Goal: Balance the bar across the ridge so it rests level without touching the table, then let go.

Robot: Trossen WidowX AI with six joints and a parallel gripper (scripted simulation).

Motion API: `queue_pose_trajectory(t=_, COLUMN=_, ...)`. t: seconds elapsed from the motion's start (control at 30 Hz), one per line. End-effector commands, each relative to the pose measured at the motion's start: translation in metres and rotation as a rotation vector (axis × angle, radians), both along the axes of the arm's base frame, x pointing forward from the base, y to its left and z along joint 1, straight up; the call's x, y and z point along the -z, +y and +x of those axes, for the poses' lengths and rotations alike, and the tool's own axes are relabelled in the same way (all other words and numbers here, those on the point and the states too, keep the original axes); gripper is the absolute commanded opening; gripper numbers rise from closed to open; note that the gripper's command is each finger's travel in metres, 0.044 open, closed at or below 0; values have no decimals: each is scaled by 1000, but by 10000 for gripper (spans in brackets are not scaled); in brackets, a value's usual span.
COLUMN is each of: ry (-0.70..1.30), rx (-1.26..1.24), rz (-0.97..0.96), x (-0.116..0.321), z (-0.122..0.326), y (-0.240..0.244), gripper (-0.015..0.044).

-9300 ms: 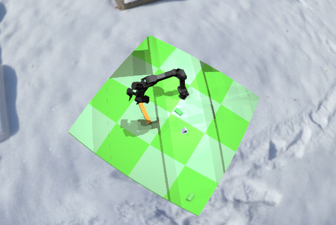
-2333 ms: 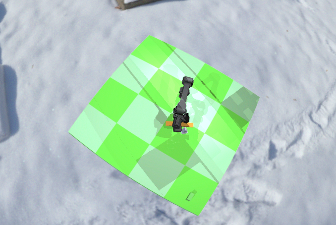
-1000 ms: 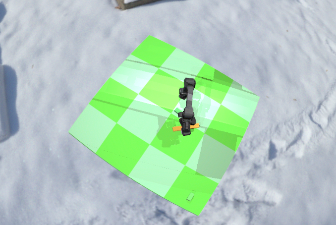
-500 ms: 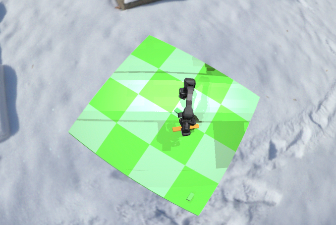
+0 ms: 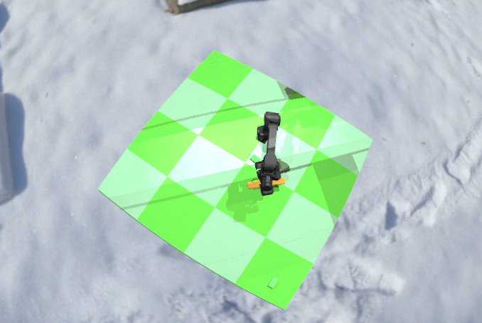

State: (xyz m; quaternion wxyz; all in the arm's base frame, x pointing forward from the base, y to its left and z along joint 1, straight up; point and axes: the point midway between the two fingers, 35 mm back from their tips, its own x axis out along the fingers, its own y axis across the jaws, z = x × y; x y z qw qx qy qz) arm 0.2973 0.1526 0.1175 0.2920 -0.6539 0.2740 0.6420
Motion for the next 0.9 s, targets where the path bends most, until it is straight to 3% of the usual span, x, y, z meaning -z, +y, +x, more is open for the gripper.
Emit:
queue_pose_trajectory(t=0.0, ry=-3, rx=-3, rz=-2, x=0, z=1, y=0, gripper=0)
queue_pose_trajectory(t=0.87, ry=-3, rx=-3, rz=-2, x=3, z=1, y=0, gripper=0)
